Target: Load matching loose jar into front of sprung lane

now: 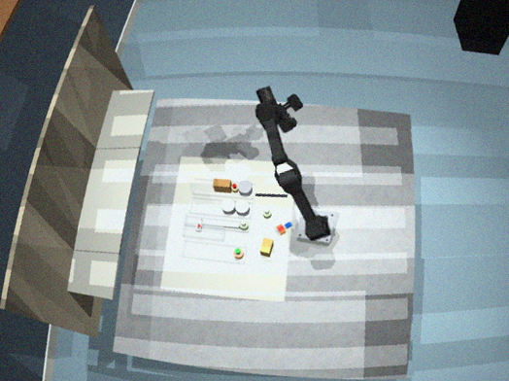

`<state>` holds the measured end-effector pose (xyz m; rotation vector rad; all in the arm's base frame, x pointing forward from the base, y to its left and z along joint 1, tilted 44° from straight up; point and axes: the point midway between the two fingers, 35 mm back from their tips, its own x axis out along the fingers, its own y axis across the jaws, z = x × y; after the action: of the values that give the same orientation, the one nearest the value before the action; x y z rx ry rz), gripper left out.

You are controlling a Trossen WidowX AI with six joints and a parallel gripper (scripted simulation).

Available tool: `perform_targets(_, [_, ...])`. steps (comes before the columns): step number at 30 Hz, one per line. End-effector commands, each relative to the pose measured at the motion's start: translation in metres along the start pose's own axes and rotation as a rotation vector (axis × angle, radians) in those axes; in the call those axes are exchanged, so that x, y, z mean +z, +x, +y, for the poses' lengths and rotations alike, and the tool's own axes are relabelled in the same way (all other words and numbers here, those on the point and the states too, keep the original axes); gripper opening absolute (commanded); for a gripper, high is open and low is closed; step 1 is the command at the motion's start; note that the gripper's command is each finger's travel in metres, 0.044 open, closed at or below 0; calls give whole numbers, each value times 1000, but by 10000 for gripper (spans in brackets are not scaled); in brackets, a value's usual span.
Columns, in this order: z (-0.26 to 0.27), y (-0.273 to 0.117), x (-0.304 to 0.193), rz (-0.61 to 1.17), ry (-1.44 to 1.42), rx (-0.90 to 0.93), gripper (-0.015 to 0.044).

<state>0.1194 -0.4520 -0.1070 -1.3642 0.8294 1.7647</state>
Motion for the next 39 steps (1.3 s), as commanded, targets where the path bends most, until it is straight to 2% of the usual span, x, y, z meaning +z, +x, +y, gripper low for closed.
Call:
perform_targets(1, [-2,0,0,0,-19,-3,426])
perform_targets(2, [-7,-2,1,0,-76,-12,440])
perform_targets(9, [-75,-16,24,40,-853,-134,440])
perform_targets(17, [-148,-30,70,185,-1744,-260,440])
perform_targets(30, [-211,-36,139,458,-2628,-338,440])
perform_targets(39, [-240,-39,198,835,-3243,-315,440])
